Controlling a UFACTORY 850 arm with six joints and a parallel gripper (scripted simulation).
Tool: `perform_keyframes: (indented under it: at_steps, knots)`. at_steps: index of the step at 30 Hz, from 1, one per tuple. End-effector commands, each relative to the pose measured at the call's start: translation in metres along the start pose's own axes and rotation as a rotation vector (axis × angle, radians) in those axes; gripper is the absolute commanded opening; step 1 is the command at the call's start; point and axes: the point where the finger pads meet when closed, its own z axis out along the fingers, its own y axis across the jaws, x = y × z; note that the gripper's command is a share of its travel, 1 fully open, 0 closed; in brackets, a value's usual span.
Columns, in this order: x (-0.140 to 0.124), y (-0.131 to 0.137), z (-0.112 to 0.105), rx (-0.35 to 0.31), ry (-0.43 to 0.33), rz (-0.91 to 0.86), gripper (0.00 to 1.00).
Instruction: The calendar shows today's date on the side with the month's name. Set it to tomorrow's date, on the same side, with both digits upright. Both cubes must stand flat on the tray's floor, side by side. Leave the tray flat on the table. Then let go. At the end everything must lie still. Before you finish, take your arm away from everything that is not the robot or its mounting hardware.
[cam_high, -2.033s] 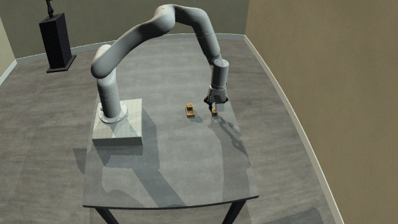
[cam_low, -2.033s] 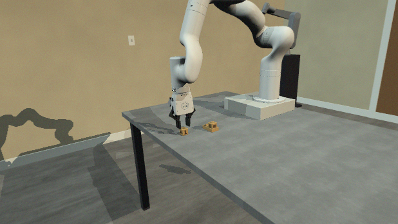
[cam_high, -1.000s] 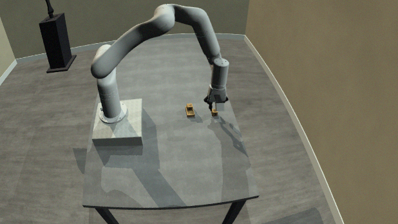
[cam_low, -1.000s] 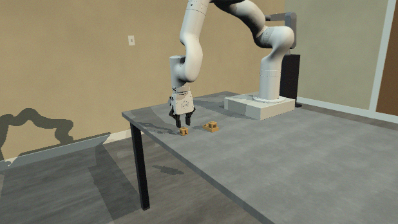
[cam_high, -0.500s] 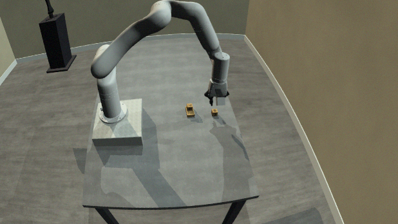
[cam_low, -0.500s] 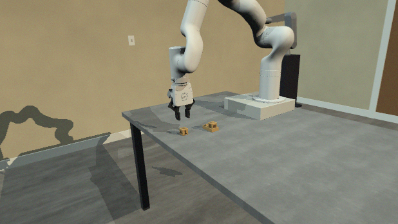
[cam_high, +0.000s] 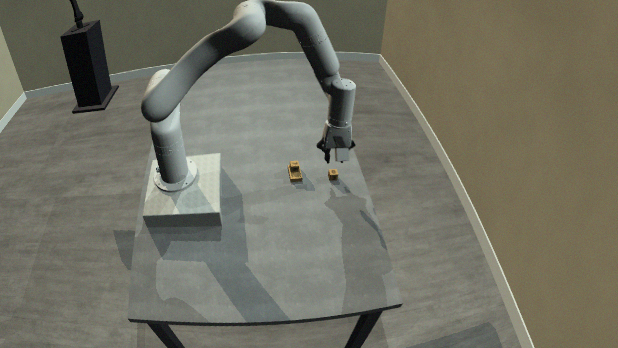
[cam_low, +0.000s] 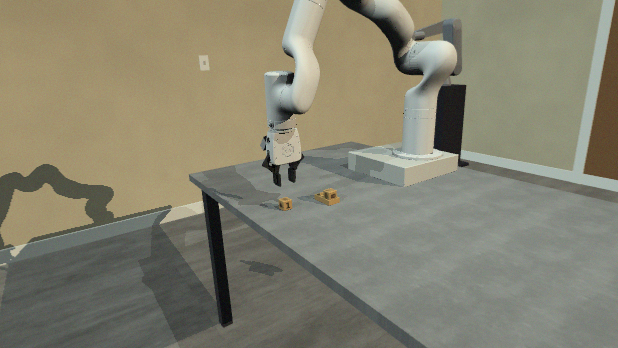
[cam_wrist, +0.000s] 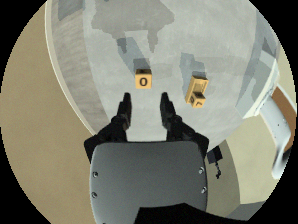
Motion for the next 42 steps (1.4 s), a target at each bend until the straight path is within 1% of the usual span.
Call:
perform_keyframes:
  at_steps: [1, 6, 10, 19, 21, 25, 29, 31, 36, 38, 40, 42]
  knots:
    - [-0.0009, 0.0003, -0.0005, -0.005, 0.044, 0.002, 0.49]
    - [-0.002, -0.0004, -0.0007, -0.001, 0.133, 0.004, 0.49]
    - [-0.0026, -0.0027, -0.0016, 0.01, 0.181, 0.005, 0.49]
    - [-0.0029, -0.0034, -0.0018, 0.013, 0.199, 0.005, 0.49]
    - [-0.0036, -0.0025, -0.0011, 0.008, 0.218, 0.004, 0.49]
    - [-0.0056, -0.0005, 0.0007, -0.003, 0.31, 0.004, 0.49]
    - [-0.0069, -0.0025, 0.0001, 0.007, 0.409, 0.006, 0.49]
    - [-0.0072, -0.0035, -0.0004, 0.012, 0.431, 0.006, 0.49]
    - [-0.0073, -0.0036, -0.0005, 0.013, 0.436, 0.007, 0.49]
    - [-0.0075, -0.0033, 0.0, 0.011, 0.449, 0.007, 0.49]
    - [-0.0079, -0.0026, 0.0011, 0.006, 0.484, 0.006, 0.49]
    - [-0.0086, -0.0021, 0.0022, 0.003, 0.538, 0.007, 0.49]
